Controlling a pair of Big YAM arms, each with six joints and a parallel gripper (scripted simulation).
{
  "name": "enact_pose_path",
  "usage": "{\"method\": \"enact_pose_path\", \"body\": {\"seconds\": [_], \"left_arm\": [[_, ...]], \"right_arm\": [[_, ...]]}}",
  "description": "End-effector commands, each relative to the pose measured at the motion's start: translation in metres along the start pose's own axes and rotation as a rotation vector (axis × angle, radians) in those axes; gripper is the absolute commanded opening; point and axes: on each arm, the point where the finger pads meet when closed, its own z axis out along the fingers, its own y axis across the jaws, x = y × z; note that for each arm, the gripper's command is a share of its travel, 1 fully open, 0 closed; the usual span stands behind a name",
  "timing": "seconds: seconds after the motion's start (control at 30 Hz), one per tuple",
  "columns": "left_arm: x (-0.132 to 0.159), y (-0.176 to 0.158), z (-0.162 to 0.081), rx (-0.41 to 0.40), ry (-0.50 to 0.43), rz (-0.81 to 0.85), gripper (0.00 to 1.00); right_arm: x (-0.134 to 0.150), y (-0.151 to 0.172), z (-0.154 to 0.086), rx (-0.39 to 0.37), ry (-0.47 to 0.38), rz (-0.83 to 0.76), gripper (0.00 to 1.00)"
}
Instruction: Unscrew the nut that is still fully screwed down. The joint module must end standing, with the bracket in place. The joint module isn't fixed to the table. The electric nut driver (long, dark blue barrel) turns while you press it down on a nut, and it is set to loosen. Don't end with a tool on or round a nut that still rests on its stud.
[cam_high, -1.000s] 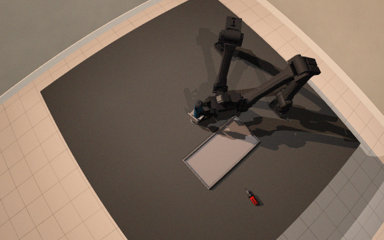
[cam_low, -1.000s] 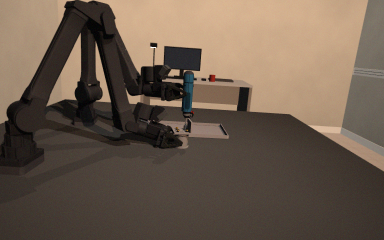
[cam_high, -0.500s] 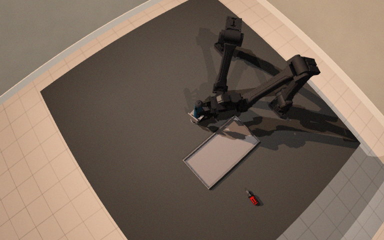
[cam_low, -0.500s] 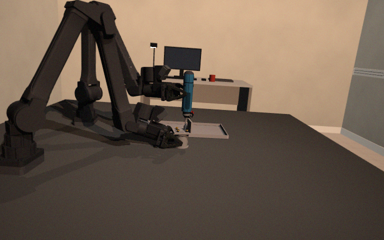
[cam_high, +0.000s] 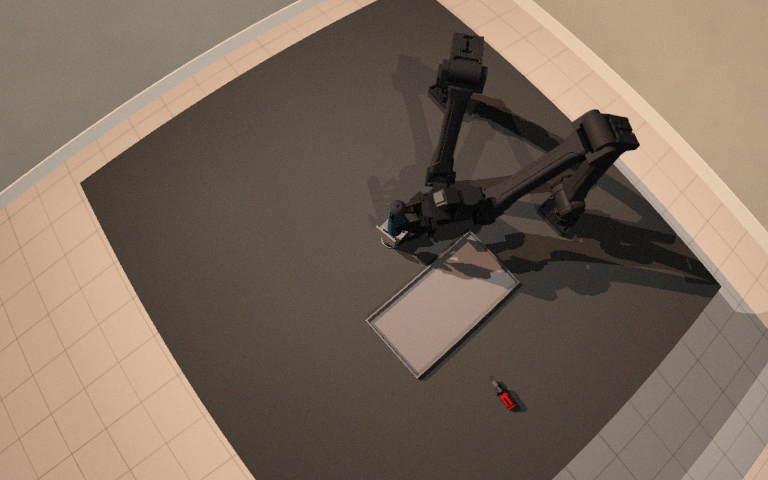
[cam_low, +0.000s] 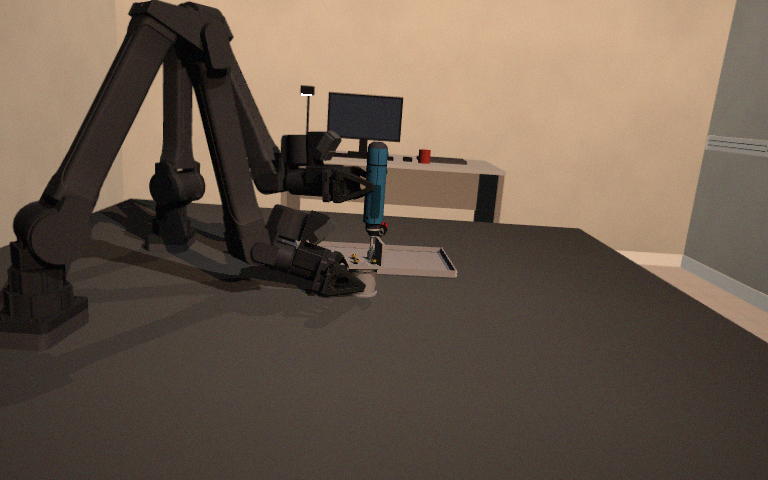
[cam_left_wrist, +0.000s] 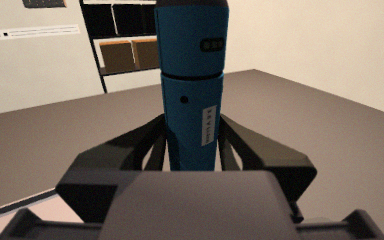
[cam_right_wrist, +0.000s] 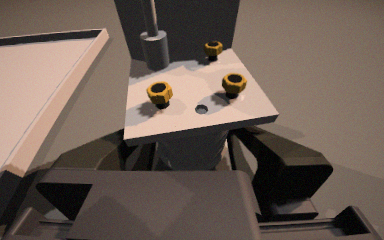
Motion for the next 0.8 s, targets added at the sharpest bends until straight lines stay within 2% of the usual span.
{"method": "enact_pose_path", "body": {"seconds": [0.0, 0.77], "left_arm": [[-0.0146, 0.0061, 0.0052, -0.010, -0.052, 0.008, 0.42], [-0.0131, 0.0059, 0.0059, -0.009, -0.064, 0.005, 0.42]], "right_arm": [[-0.0097, 0.0040, 0.0034, -0.004, -0.019, 0.018, 0.59], [-0.0097, 0.0040, 0.0034, -0.004, -0.019, 0.018, 0.59]]}}
